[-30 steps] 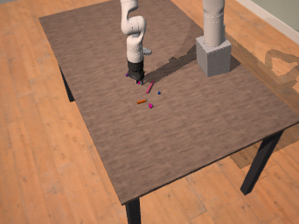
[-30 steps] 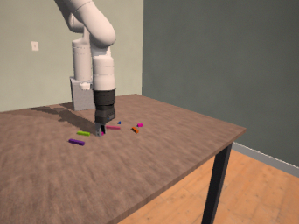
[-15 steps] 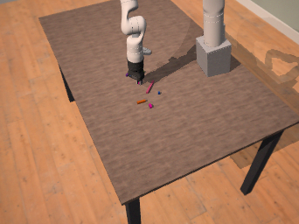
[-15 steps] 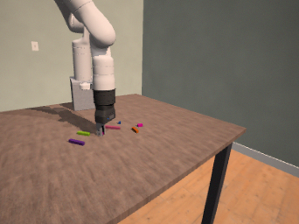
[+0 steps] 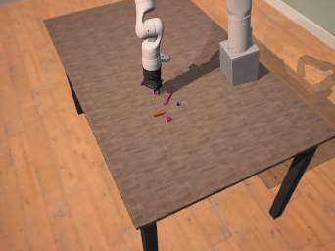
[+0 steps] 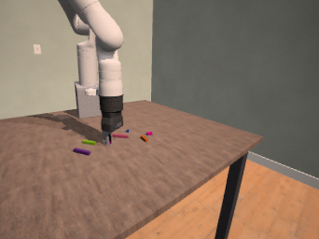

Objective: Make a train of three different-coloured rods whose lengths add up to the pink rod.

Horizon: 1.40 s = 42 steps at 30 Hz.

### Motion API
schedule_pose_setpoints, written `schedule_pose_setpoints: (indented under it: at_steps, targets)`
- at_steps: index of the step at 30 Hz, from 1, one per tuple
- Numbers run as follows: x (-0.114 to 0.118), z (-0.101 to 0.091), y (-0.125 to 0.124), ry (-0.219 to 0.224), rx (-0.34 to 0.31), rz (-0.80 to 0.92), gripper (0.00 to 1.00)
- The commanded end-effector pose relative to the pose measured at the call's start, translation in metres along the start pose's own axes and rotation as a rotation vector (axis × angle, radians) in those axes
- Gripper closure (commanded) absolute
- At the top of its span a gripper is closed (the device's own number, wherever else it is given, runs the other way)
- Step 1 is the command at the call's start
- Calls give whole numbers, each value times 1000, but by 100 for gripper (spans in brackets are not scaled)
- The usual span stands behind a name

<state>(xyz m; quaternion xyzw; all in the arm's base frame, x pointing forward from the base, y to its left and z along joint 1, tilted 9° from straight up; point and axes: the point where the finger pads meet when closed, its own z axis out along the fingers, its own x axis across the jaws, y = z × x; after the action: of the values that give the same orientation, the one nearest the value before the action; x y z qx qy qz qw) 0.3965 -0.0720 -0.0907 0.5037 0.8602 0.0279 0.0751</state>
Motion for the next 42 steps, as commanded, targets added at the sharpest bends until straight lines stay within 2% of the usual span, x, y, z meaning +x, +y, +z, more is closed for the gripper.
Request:
schedule_pose_setpoints:
  at_steps: [1, 7, 13, 15, 24, 29, 42]
  targets:
    - [0, 0, 0, -1, -1, 0, 76]
    - [0, -4, 0, -1, -1, 0, 76]
    - [0, -28, 0, -1, -1, 0, 76]
    - [0, -28, 0, -1, -1, 0, 76]
    - [0, -78, 0, -1, -1, 0, 76]
    - [0, -96, 0, -1, -1, 0, 76]
    - [0, -100, 0, -1, -1, 0, 76]
